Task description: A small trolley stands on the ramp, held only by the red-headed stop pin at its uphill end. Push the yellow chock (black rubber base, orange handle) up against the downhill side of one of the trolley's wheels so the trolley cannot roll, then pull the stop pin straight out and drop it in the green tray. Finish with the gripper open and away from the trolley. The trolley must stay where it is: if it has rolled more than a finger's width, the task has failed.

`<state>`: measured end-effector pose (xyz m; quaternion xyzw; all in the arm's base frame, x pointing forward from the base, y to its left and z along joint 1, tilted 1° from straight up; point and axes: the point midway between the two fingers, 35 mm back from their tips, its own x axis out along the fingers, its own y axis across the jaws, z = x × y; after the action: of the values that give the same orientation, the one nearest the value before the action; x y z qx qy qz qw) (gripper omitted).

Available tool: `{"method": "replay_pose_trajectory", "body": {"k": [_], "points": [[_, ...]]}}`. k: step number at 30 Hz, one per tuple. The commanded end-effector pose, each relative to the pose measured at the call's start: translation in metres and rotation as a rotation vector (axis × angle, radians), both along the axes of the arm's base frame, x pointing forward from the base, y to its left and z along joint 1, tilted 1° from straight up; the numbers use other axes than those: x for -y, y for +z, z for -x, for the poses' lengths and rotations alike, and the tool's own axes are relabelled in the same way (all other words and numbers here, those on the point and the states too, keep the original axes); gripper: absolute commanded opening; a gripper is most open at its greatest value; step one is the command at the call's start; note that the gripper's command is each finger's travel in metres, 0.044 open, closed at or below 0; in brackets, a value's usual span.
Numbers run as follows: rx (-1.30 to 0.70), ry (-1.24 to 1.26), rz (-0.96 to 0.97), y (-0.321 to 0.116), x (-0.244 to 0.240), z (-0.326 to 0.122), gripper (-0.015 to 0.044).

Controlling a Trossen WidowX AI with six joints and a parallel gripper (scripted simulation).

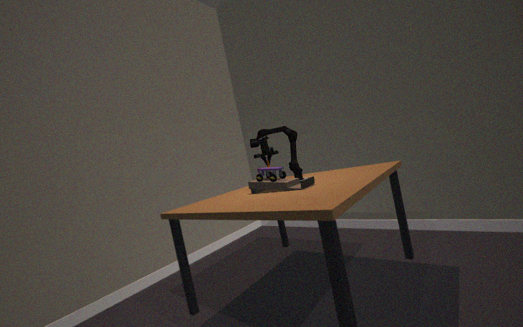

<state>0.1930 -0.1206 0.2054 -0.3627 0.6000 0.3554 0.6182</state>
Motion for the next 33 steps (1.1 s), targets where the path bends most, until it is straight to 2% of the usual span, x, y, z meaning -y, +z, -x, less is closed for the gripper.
{"method": "replay_pose_trajectory", "body": {"k": [1,24,33], "points": [[-0.004,-0.122,-0.001,0.0000,0.0009,0.0000,0.0000],[-0.006,-0.919,-0.022,0.0001,0.0009,0.0000,0.0000],[-0.006,-0.951,-0.023,-0.0002,-0.0037,-0.0010,0.0000]]}}
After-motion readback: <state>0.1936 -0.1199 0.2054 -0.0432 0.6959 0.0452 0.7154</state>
